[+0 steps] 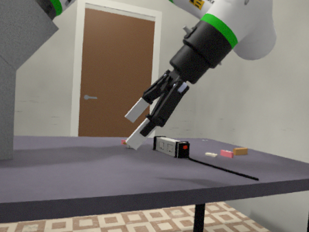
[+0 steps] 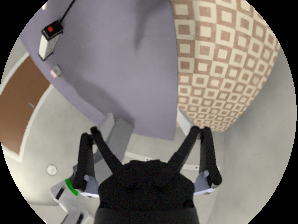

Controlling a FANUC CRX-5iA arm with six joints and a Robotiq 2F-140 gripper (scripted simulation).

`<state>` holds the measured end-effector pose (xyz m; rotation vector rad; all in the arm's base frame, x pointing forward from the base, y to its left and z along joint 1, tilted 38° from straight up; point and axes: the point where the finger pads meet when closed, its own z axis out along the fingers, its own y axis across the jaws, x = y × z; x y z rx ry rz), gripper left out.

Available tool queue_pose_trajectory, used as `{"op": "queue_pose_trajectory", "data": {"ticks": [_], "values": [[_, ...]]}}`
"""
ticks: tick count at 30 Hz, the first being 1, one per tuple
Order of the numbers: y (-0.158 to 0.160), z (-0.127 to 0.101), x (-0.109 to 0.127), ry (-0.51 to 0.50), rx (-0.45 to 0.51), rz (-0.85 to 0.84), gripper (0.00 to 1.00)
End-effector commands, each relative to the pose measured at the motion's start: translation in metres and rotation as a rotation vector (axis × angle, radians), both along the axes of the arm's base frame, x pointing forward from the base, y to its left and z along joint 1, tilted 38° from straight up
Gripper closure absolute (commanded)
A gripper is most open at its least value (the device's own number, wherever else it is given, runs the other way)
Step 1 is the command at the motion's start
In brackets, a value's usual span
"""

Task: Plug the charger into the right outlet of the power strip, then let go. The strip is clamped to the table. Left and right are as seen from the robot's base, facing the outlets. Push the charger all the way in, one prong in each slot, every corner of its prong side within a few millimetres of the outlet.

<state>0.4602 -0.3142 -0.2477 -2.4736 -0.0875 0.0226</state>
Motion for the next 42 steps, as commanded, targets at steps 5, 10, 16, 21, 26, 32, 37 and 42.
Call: {"op": "queue_pose_trajectory", "data": {"ticks": [5,10,16,21,26,32,37,42], "values": [[-0.001,0.001,0.000,-0.001,-0.001,-0.001,0.00],[-0.001,0.001,0.000,-0.001,-0.001,-0.001,0.00],[-0.001,0.001,0.000,-0.001,-0.001,-0.001,0.00],[-0.001,0.002,0.001,0.001,-0.003,0.000,0.00],[0.004,0.016,0.009,0.014,-0.019,0.008,0.00],[0.024,0.063,0.033,0.054,-0.077,0.034,0.00],[0.044,0.102,0.052,0.081,-0.129,0.051,0.00],[0.081,0.168,0.074,0.122,-0.254,0.073,0.00]]}}
